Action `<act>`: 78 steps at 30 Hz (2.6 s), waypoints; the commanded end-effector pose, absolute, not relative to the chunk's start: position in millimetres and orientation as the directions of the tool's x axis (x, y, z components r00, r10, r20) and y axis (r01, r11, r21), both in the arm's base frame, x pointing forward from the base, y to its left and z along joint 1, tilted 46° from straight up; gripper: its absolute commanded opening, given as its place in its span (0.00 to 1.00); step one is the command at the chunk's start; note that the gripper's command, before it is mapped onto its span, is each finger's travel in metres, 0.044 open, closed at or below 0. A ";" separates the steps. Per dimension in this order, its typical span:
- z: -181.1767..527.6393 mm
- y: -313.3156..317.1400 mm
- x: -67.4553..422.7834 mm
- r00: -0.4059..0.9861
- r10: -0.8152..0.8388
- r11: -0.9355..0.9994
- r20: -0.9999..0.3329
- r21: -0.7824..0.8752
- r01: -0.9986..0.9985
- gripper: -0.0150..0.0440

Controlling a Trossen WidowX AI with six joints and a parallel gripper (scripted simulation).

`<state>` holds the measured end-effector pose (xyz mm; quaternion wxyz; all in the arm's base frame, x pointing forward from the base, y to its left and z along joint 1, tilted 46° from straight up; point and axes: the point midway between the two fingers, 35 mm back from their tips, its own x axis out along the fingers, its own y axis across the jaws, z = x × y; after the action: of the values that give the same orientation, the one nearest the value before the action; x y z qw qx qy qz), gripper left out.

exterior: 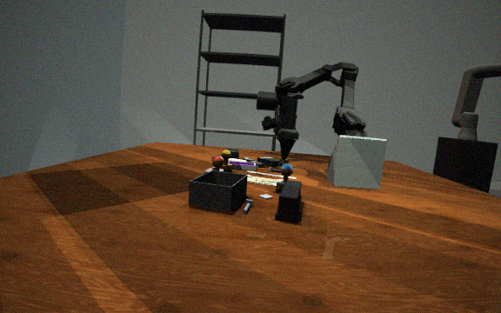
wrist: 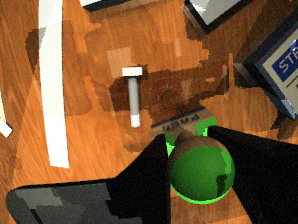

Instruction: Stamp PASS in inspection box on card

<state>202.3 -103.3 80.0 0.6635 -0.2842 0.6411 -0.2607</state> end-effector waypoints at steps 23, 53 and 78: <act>89.0 -93.5 204.0 0.046 -0.709 0.704 -0.704 -0.710 -0.014 0.25; 98.9 -83.0 203.2 0.046 -0.709 0.704 -0.704 -0.710 -0.015 0.25; 107.5 -74.6 201.8 0.045 -0.711 0.702 -0.701 -0.712 -0.015 0.25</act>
<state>200.6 -76.4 105.7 0.6625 -0.2859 0.6410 -0.2618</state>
